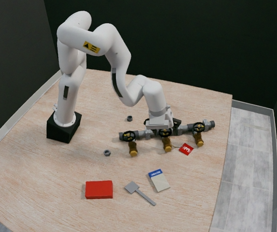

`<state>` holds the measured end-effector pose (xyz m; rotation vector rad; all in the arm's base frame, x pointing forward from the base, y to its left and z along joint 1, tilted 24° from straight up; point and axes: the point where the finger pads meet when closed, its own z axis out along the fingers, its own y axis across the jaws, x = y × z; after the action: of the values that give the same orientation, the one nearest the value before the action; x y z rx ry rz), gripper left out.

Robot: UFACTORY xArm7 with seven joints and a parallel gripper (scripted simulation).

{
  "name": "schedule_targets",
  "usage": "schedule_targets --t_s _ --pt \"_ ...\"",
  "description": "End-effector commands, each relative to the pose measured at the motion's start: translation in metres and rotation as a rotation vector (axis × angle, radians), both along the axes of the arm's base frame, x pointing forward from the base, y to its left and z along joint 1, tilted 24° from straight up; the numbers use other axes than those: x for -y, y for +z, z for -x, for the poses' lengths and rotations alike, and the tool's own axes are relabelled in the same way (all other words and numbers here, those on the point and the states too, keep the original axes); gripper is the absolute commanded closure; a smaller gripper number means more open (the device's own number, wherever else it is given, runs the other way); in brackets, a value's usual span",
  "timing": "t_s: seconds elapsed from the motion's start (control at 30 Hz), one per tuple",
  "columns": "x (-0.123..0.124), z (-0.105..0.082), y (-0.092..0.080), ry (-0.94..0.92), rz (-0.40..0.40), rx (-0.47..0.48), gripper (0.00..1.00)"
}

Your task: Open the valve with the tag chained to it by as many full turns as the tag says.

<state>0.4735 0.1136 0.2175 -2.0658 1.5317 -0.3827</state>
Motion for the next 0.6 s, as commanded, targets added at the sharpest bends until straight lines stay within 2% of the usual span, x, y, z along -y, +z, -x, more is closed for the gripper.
schedule_targets --t_s 0.0,0.3,0.33,0.57 --pt "-0.0006 -0.0009 0.0026 -0.123 0.049 -0.056 0.0" --pt "-0.0006 -0.0009 0.0026 -0.123 0.049 -0.056 0.0" --pt "-0.0006 -0.0009 0.0026 -0.123 0.049 -0.056 1.0" --pt "-0.0006 -0.0009 0.0026 -0.123 0.049 -0.056 1.0"
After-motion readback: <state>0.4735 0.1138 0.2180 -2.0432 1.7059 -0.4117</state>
